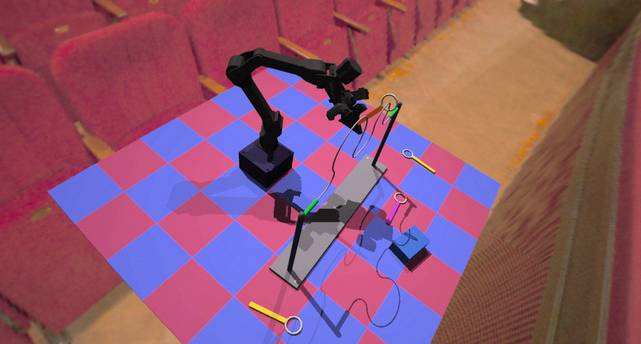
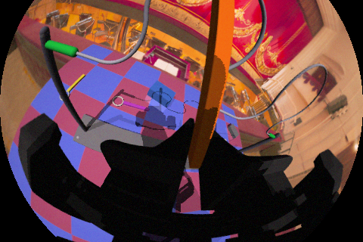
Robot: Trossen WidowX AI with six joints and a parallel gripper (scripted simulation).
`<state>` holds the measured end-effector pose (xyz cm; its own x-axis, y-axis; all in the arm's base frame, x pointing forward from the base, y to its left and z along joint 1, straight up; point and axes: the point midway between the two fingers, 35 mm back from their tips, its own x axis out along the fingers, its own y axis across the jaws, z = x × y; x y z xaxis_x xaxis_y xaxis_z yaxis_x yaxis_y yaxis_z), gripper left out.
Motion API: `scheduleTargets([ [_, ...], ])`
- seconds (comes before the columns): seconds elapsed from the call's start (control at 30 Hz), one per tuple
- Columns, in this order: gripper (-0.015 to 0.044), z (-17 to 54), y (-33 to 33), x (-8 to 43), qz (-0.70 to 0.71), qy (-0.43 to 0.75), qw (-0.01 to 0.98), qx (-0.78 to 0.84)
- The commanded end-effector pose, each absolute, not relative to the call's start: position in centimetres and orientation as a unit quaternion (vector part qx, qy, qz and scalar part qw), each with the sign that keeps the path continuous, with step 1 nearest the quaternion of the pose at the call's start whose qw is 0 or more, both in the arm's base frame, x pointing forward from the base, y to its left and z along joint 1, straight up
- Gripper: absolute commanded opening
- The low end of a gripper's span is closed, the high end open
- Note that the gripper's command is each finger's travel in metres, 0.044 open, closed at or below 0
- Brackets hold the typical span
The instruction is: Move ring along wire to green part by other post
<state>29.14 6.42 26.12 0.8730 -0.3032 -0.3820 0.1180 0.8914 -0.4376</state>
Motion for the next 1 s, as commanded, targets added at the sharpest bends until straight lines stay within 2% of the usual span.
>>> scheduleTargets([
  [0.0,-0.0150,26.2,5.8,29.1,-0.124,0.222,0.935,-0.248],
  [0.97,-0.0150,29.0,3.0,29.0,-0.188,0.176,0.817,-0.516],
])
